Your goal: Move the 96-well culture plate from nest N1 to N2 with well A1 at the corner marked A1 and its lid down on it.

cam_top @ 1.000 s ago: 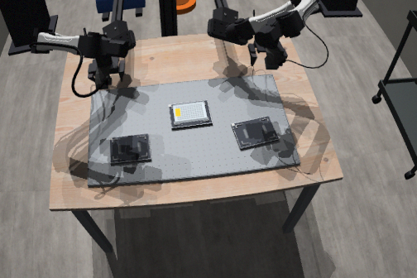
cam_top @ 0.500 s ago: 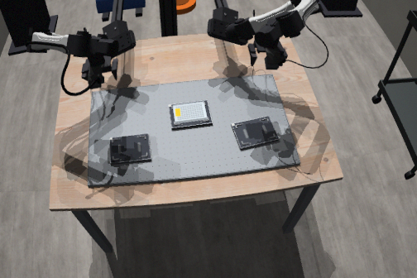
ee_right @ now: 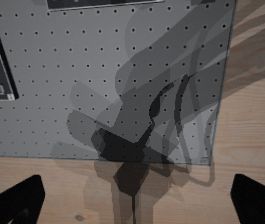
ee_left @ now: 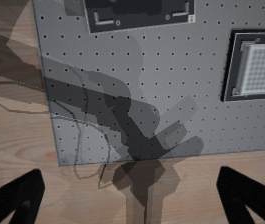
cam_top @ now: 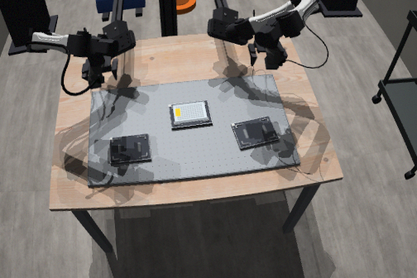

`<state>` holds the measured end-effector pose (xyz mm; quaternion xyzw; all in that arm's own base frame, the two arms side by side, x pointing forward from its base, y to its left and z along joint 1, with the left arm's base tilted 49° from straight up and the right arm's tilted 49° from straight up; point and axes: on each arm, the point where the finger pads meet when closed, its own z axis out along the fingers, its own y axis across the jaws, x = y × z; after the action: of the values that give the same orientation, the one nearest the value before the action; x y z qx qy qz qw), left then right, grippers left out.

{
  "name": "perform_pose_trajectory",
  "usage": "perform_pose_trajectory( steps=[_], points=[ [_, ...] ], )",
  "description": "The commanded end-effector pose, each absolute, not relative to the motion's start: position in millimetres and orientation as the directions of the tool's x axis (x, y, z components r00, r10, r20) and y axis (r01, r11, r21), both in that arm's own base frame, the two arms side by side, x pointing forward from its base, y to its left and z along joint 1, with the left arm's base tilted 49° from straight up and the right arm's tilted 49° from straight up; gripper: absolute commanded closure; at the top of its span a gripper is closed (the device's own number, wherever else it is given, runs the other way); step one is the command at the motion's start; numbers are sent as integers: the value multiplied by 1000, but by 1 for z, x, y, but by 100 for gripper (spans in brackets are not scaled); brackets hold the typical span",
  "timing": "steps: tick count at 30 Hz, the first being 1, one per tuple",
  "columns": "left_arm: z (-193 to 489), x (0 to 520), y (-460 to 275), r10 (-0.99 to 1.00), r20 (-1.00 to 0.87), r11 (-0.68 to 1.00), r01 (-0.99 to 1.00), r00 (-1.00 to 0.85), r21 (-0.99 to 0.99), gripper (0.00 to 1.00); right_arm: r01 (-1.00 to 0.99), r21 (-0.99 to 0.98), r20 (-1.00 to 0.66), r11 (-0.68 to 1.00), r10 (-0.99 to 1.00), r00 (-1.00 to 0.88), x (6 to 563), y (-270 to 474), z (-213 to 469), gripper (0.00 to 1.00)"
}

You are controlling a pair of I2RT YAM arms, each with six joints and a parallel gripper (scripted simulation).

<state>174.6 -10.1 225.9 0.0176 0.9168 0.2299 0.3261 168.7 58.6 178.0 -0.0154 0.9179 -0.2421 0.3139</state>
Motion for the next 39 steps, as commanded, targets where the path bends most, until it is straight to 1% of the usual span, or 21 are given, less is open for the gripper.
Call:
perform_pose_trajectory(
  steps=[1,29,33,36,39],
  points=[
    [222,172,-10,175,-548,833,-173,-818,525,0,164,-531,-542,831,-184,-820,165,58,177,0],
    [222,172,-10,175,-548,833,-173,-818,525,0,164,-531,-542,831,-184,-820,165,58,177,0],
    [198,174,-8,145,-478,884,-104,-867,457,0,164,-531,-542,831,-184,-820,165,58,177,0],
    [195,173,-6,130,-469,897,-97,-874,431,0,164,-531,-542,831,-184,-820,165,58,177,0],
    [184,173,-5,104,-405,921,-66,-908,385,0,164,-531,-542,831,-184,-820,165,58,177,0]
  ],
)
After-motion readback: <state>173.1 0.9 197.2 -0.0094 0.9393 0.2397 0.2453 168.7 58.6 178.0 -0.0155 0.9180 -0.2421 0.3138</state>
